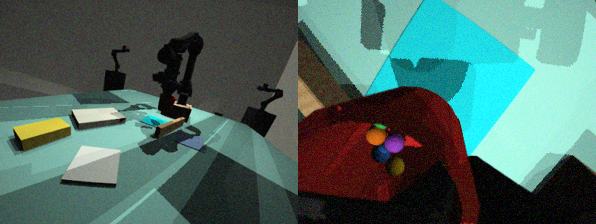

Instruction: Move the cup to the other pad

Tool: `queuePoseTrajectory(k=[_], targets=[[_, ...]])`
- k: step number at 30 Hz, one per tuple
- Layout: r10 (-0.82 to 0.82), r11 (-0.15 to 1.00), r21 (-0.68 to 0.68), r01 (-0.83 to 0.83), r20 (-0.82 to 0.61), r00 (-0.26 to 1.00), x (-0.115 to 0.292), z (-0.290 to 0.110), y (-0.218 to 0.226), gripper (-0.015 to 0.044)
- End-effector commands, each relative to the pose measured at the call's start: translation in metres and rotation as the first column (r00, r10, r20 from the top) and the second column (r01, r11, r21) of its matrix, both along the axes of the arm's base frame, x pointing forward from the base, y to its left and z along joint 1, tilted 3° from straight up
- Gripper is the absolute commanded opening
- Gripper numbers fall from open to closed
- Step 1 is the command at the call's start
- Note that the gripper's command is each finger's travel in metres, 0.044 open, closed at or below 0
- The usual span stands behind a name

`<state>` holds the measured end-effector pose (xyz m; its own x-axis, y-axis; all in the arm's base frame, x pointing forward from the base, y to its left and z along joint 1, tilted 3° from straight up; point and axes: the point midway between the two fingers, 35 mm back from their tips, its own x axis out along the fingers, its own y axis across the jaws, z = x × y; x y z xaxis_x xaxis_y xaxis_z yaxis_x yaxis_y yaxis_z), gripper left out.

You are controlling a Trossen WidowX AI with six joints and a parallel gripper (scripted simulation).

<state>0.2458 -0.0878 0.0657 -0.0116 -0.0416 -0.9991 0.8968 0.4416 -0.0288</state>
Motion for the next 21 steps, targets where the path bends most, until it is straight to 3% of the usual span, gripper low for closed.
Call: queuePoseTrajectory(k=[1, 21], targets=[[0.001, 1.0, -0.004, -0.001, 0.001, 1.0, -0.003, 0.002, -0.007, 0.0], [0.001, 1.0, -0.006, -0.001, 0.001, 1.0, -0.012, -0.005, -0.027, 0.0]])
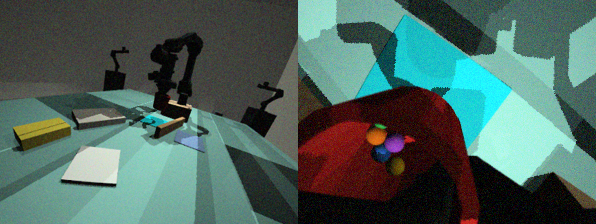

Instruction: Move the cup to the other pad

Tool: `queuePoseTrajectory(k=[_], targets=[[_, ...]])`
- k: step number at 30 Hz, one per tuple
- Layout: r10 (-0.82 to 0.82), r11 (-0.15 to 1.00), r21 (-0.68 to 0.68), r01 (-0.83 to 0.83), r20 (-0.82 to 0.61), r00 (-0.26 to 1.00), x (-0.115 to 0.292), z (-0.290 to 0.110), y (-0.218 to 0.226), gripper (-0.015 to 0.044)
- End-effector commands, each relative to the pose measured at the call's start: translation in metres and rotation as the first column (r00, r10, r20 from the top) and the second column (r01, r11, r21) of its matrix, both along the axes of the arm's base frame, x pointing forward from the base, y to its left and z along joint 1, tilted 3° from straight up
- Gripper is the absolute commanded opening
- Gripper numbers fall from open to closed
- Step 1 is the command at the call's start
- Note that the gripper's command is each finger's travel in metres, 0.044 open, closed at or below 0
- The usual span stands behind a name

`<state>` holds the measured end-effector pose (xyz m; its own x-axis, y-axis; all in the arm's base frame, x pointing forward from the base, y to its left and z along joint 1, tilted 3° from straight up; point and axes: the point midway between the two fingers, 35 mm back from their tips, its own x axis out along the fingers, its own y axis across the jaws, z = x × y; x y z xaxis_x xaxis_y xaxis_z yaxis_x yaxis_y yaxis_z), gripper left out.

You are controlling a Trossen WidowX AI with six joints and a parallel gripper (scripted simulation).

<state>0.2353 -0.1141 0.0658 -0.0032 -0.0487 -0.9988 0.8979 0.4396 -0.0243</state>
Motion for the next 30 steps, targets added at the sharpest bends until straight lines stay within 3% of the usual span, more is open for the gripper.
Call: queuePoseTrajectory(k=[1, 30], targets=[[0.003, 1.0, 0.001, -0.003, -0.008, 1.0, -0.002, -0.007, -0.001, 0.0], [0.003, 1.0, 0.001, -0.003, -0.008, 1.0, -0.003, -0.053, -0.005, 0.0]])
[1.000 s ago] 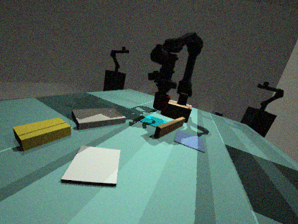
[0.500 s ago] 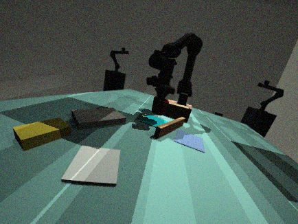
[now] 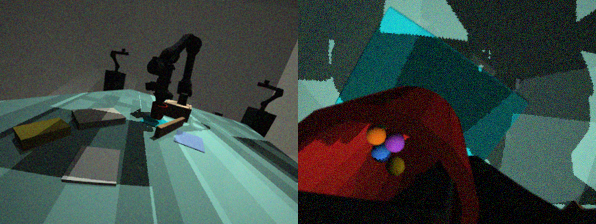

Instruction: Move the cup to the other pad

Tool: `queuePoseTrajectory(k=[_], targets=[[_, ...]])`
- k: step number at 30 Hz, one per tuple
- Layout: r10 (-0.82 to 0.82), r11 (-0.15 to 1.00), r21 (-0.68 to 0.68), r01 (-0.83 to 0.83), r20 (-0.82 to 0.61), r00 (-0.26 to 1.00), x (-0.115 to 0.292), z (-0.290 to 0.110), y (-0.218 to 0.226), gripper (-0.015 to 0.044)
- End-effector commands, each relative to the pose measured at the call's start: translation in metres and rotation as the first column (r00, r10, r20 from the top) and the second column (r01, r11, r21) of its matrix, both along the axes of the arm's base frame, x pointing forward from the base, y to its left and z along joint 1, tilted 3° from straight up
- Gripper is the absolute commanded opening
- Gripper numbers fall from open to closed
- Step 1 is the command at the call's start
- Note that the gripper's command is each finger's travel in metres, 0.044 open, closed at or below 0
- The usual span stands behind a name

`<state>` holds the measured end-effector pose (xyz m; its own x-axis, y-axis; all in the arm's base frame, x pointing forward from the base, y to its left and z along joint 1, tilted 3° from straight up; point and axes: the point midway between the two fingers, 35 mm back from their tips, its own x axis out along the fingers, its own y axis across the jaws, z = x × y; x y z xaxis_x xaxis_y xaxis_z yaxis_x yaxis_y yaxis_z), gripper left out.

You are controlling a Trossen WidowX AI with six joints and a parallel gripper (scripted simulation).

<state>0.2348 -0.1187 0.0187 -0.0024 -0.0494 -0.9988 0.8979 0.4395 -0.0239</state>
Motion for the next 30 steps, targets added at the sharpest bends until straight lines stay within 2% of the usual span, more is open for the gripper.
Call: queuePoseTrajectory(k=[1, 23, 28, 30], targets=[[0.003, 1.0, 0.002, -0.003, -0.009, 1.0, -0.003, -0.008, 0.0, 0.0], [0.0, 1.0, 0.001, 0.0, -0.003, 1.0, -0.002, -0.015, -0.001, 0.0], [0.0, 1.0, 0.001, 0.0, -0.003, 1.0, -0.002, -0.015, -0.001, 0.0128], [0.0, 1.0, 0.001, 0.0, -0.003, 1.0, -0.002, -0.015, -0.001, 0.0128]])
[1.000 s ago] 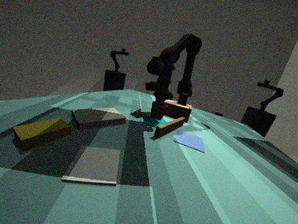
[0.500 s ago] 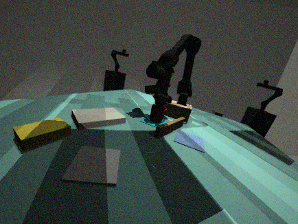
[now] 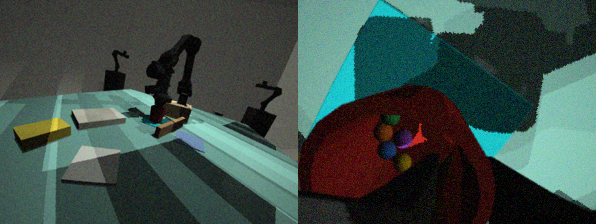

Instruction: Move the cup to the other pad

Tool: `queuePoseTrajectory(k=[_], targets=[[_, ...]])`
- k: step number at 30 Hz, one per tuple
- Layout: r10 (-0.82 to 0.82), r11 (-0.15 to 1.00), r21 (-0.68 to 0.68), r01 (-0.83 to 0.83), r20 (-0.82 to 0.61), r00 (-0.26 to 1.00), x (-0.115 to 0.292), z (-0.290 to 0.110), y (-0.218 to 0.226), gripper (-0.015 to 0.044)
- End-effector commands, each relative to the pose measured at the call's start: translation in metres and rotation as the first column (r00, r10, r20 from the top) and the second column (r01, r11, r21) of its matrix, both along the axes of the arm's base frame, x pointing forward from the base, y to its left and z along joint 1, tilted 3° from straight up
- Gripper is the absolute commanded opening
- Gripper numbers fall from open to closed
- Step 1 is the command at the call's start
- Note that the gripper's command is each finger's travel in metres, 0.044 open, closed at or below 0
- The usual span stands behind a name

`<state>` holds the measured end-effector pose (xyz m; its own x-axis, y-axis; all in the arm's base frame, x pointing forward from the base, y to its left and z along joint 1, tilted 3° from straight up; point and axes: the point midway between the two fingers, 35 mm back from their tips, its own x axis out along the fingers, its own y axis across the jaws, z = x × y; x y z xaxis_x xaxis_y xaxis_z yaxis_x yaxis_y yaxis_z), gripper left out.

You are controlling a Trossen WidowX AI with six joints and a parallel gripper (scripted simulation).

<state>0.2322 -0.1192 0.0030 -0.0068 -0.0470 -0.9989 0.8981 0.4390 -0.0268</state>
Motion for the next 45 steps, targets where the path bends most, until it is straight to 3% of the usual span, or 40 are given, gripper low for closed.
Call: queuePoseTrajectory(k=[1, 37, 45], targets=[[0.0, 1.0, -0.001, 0.0, 0.001, 1.0, 0.0, 0.001, 0.0, 0.0128], [0.004, 1.0, -0.001, -0.004, -0.005, 1.0, -0.004, 0.049, 0.006, 0.0128], [0.008, 1.0, 0.006, -0.007, -0.013, 1.0, -0.005, 0.044, 0.006, 0.0338]])
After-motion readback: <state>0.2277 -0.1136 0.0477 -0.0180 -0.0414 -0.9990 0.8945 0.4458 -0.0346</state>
